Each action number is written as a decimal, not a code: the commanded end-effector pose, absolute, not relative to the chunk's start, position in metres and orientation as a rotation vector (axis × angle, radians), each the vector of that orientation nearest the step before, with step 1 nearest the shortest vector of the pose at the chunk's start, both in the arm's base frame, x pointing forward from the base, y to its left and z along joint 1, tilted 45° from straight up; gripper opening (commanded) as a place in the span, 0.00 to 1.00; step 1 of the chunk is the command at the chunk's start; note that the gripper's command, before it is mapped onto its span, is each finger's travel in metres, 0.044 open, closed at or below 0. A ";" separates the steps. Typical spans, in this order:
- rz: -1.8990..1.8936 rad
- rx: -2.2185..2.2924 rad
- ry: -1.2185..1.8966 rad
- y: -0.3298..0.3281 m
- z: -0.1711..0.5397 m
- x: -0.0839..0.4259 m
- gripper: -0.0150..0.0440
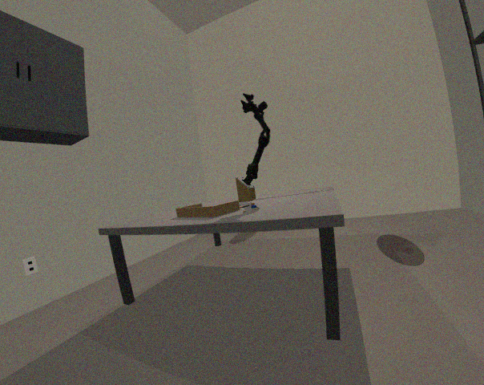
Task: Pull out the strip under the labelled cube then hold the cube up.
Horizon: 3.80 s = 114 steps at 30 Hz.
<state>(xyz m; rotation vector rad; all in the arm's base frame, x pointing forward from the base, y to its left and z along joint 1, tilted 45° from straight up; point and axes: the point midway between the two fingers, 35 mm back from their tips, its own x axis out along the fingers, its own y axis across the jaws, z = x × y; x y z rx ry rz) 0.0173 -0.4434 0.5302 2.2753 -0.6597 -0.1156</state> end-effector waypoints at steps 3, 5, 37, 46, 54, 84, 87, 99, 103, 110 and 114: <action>-0.115 2.247 -0.619 -0.450 0.518 0.035 0.93; -0.115 2.208 -0.564 -0.456 0.500 0.060 0.93; 0.022 1.422 0.252 -0.238 0.189 0.373 0.93; 0.158 1.114 0.471 -0.114 0.107 0.371 0.93; 0.322 0.817 0.638 -0.015 0.046 0.325 0.93; 0.413 0.719 1.330 0.005 -0.056 0.380 0.25; 0.450 0.708 1.460 0.011 -0.069 0.378 0.25; 0.520 0.695 1.650 0.020 -0.084 0.372 0.25; 0.520 0.695 1.650 0.020 -0.084 0.372 0.25; 0.520 0.695 1.650 0.020 -0.084 0.372 0.25; 0.520 0.695 1.650 0.022 -0.087 0.372 0.25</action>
